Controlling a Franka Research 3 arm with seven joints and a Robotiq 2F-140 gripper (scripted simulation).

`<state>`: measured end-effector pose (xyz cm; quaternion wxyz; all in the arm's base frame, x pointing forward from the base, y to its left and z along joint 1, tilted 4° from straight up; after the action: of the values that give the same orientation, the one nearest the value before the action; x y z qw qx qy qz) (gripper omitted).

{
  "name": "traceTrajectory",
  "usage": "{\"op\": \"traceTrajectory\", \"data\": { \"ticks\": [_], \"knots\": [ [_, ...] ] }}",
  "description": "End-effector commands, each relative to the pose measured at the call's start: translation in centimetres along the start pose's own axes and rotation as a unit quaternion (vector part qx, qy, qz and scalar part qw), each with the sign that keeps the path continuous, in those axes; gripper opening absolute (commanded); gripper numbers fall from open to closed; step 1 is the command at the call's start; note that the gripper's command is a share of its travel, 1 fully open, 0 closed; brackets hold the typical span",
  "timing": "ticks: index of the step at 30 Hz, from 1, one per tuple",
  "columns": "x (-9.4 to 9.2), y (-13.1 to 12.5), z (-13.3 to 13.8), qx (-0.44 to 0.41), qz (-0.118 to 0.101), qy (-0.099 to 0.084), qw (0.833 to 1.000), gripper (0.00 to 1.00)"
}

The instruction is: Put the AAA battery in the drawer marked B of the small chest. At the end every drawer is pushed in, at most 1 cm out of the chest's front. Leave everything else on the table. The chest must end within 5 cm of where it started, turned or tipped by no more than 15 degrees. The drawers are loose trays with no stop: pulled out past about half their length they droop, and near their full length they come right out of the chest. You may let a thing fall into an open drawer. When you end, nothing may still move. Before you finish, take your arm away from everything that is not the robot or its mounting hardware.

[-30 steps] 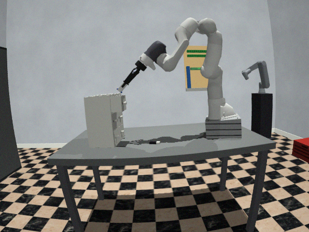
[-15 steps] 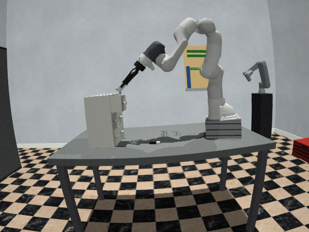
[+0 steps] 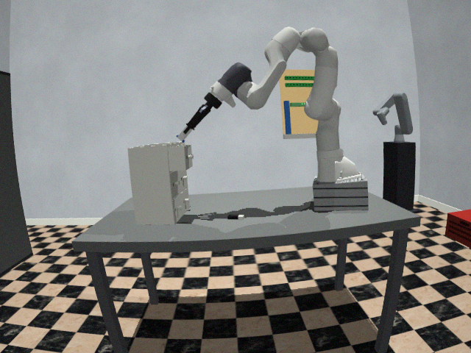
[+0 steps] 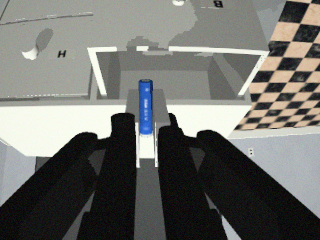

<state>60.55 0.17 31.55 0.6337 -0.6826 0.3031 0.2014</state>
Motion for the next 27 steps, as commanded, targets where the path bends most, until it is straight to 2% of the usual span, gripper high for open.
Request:
{"op": "traceTrajectory", "data": {
  "ticks": [1, 15, 16, 27],
  "knots": [
    [0.0, -0.13, 0.09, 0.004, -0.002, -0.002, 1.0, 0.03],
    [0.0, -0.13, 0.09, 0.004, -0.002, -0.002, 1.0, 0.15],
    [0.0, -0.13, 0.09, 0.004, -0.002, -0.002, 1.0, 1.0],
    [0.0, -0.13, 0.09, 0.004, -0.002, -0.002, 1.0, 1.0]
  ]
}}
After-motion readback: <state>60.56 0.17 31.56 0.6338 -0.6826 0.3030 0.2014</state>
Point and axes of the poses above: the point where the finger pads meet when closed, its own x axis out along the fingers, its own z axis across the jaws, y = z × x, the point moved 4 cm from there along -x, back along the fingers, and after that the axes turned 7 degrees about -x, right-handed, at the moved point
